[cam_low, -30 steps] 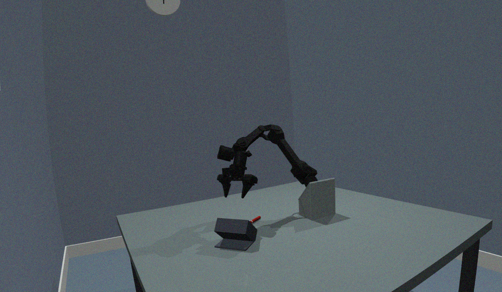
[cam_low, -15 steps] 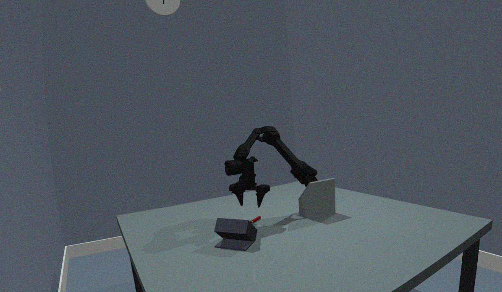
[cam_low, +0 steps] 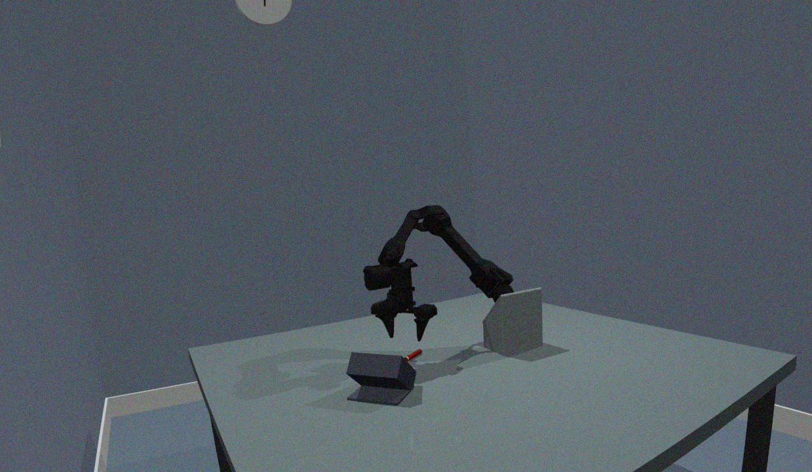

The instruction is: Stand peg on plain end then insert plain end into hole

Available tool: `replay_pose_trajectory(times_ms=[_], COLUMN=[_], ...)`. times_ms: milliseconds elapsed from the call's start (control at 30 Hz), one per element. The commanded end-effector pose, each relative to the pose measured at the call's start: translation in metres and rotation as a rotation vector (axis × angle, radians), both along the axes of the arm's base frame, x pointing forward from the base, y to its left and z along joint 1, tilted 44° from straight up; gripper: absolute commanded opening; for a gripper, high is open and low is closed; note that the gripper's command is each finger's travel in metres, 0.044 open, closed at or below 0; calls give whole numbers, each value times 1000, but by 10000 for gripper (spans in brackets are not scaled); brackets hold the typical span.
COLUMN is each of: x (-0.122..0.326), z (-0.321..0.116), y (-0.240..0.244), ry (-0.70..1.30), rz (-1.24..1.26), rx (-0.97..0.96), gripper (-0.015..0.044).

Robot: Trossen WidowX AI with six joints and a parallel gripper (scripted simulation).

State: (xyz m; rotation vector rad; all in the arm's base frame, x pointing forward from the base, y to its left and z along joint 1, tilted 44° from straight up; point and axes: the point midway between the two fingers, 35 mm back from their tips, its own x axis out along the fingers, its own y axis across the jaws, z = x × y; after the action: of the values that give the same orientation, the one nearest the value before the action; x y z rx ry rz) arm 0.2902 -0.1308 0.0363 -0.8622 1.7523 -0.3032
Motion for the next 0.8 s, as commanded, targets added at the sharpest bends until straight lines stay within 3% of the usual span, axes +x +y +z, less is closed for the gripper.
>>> replay_pose_trajectory(times_ms=[0,767], x=[-2,-8], z=[-5,-31], y=[-4,-30], ry=[8,7], rz=[2,0], rx=[-3,-4], gripper=[440,440])
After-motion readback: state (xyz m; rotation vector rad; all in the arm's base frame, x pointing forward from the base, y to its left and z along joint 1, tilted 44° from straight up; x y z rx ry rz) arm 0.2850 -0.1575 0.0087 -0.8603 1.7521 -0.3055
